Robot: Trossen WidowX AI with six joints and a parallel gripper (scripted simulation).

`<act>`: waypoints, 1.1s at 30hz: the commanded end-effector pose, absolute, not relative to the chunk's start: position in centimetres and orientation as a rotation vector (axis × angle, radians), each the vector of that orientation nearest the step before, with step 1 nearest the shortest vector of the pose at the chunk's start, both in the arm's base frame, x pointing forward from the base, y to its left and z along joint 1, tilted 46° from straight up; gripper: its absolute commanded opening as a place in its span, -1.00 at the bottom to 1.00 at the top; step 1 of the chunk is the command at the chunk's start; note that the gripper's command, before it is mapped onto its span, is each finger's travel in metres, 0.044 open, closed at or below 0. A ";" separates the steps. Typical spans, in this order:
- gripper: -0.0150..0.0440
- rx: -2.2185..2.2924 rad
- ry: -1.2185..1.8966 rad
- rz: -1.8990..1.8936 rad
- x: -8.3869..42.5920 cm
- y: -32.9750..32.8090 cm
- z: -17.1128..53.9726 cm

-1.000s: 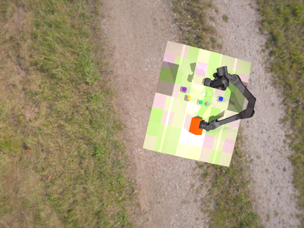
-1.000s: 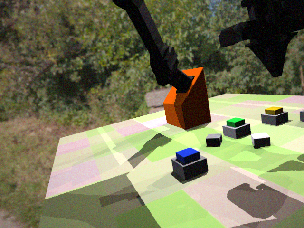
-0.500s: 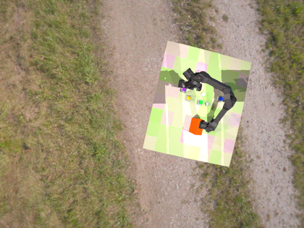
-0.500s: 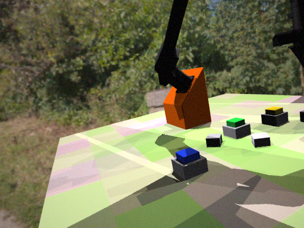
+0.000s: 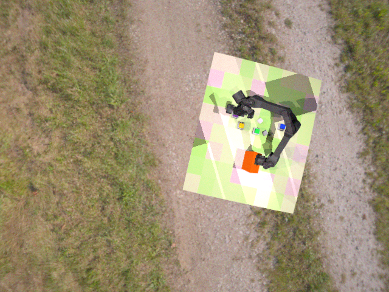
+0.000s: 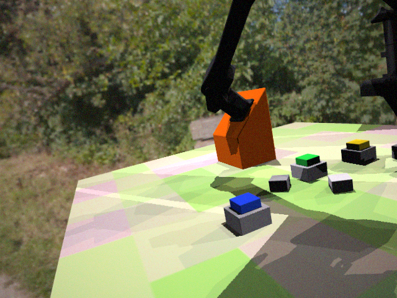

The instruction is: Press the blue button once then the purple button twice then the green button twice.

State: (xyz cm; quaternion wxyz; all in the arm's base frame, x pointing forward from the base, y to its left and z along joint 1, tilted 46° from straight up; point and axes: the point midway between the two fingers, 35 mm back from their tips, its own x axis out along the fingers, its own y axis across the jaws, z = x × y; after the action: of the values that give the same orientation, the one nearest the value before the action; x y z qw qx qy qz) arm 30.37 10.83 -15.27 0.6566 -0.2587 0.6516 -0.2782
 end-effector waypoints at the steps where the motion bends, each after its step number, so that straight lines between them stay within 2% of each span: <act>1: -0.42 -0.589 1.462 -0.622 30.7 10.6 -15.4; 33: -0.42 -0.590 1.462 -0.624 30.7 8.5 -17.4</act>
State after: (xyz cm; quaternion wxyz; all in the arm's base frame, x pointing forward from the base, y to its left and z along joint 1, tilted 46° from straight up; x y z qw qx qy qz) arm 30.73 8.79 -17.43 0.6638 -0.2571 0.6461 -0.2753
